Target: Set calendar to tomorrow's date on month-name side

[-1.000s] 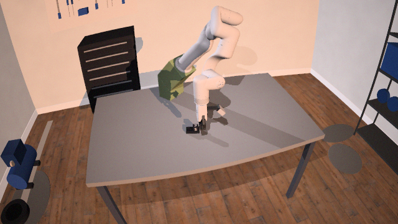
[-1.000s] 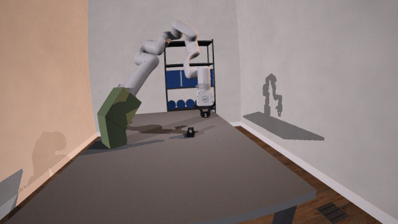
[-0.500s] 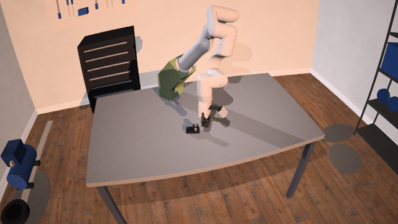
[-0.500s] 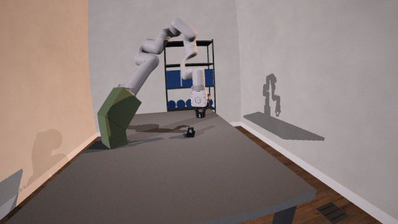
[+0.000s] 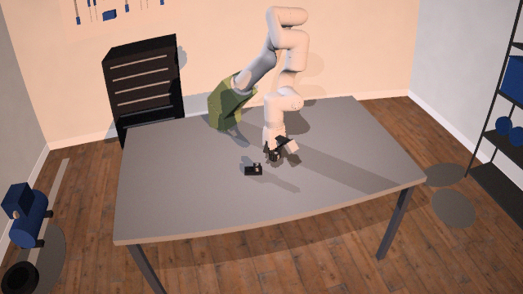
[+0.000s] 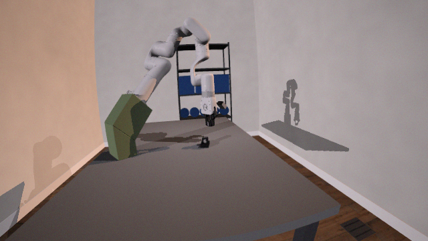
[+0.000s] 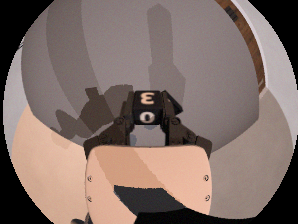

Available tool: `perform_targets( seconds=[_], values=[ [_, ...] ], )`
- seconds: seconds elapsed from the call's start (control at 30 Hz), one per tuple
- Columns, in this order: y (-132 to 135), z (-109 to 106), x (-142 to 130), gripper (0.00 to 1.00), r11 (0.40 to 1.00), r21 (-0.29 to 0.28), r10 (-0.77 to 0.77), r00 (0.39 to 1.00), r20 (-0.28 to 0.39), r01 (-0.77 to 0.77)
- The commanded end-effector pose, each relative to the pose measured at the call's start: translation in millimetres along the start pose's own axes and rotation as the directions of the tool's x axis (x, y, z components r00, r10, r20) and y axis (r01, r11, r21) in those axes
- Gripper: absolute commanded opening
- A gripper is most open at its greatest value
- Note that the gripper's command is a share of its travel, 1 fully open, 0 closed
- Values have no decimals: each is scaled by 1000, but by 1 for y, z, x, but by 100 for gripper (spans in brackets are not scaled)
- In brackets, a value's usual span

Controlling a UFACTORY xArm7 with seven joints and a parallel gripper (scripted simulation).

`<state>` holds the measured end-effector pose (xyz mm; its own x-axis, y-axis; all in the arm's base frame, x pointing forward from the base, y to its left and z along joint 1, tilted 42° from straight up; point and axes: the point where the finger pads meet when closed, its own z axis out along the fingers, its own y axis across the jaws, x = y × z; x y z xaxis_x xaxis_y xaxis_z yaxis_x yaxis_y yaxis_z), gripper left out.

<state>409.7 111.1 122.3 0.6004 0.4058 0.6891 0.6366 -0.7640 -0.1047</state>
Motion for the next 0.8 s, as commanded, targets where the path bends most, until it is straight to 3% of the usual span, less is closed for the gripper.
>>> perform_targets(
  seconds=[0.0,0.23,0.77],
  values=[
    [-13,-5,-4,29,985,-9,172,985,21,-172],
    [-26,-9,-10,29,941,-20,337,941,24,-337],
    [-26,-9,-10,29,940,-20,341,940,25,-341]
  ],
)
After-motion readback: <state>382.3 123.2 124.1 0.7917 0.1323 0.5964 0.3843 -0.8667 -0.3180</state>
